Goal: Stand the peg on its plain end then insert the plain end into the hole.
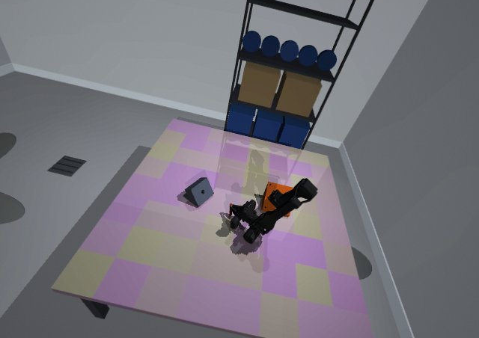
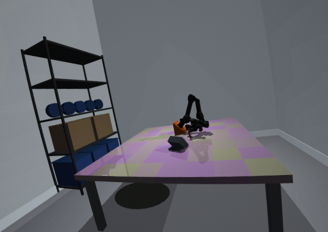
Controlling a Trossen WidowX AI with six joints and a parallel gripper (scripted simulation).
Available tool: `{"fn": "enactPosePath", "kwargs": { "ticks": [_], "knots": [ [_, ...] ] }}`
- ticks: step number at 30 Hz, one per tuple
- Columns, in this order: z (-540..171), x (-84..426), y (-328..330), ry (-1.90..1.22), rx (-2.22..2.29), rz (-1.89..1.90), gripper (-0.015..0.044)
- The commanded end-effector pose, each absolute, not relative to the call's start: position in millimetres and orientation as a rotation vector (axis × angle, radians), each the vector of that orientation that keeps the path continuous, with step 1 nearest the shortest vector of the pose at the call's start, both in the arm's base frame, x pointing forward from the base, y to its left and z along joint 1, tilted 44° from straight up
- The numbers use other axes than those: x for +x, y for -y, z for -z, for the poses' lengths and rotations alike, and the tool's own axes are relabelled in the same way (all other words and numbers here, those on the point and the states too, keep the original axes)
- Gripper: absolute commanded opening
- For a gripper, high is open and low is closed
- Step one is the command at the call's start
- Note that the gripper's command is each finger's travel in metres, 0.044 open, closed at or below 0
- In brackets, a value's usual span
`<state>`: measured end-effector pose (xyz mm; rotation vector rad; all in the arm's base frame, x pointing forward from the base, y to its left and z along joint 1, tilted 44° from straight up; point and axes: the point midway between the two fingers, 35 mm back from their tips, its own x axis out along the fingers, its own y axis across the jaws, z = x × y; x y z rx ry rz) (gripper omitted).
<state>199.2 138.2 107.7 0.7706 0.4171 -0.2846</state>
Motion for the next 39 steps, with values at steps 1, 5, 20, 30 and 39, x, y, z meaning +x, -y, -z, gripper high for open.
{"fn": "enactPosePath", "kwargs": {
  "ticks": [1, 5, 20, 30, 39],
  "knots": [
    [-106.9, 199.0, -139.0, -0.417, 0.772, 0.285, 0.0050],
    [-105.5, 198.6, -140.2, -0.419, 0.768, 0.283, 0.0050],
    [-105.1, 195.6, -141.9, -0.418, 0.761, 0.282, 0.0050],
    [-104.7, 193.1, -143.4, -0.406, 0.762, 0.285, 0.0050],
    [-104.8, 191.4, -144.0, -0.391, 0.762, 0.291, 0.0050]
  ]
}}
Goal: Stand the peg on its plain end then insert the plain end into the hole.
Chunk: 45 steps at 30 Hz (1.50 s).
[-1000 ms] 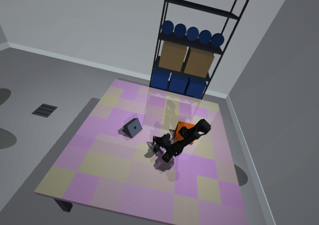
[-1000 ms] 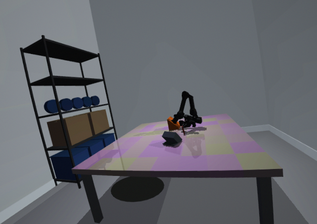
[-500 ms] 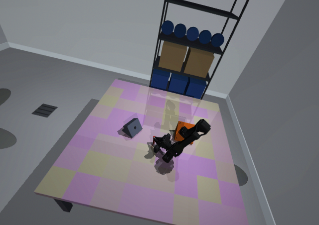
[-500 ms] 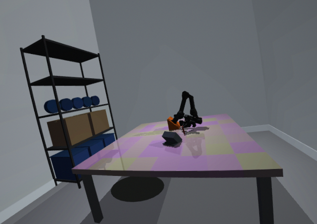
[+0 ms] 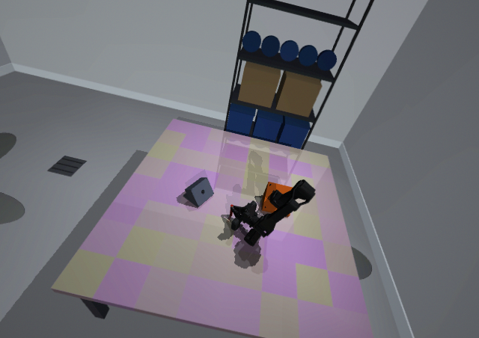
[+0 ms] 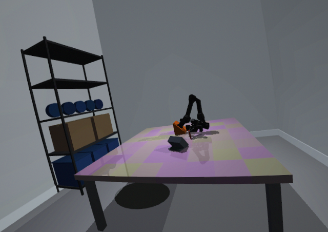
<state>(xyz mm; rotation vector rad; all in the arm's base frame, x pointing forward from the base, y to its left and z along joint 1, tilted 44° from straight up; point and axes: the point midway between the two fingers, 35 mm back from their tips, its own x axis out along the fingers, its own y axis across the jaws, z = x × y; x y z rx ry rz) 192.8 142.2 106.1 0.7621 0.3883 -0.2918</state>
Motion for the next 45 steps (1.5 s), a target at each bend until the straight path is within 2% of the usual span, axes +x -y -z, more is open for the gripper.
{"fn": "enactPosePath", "kwargs": {
  "ticks": [1, 39, 42, 45],
  "knots": [
    [-104.9, 191.3, -144.0, -0.389, 0.762, 0.292, 0.0050],
    [-105.4, 186.2, -145.5, -0.333, 0.760, 0.311, 0.0050],
    [-106.1, 186.7, -144.8, -0.329, 0.757, 0.311, 0.0128],
    [-106.1, 186.7, -144.8, -0.329, 0.757, 0.311, 0.0130]
  ]
}}
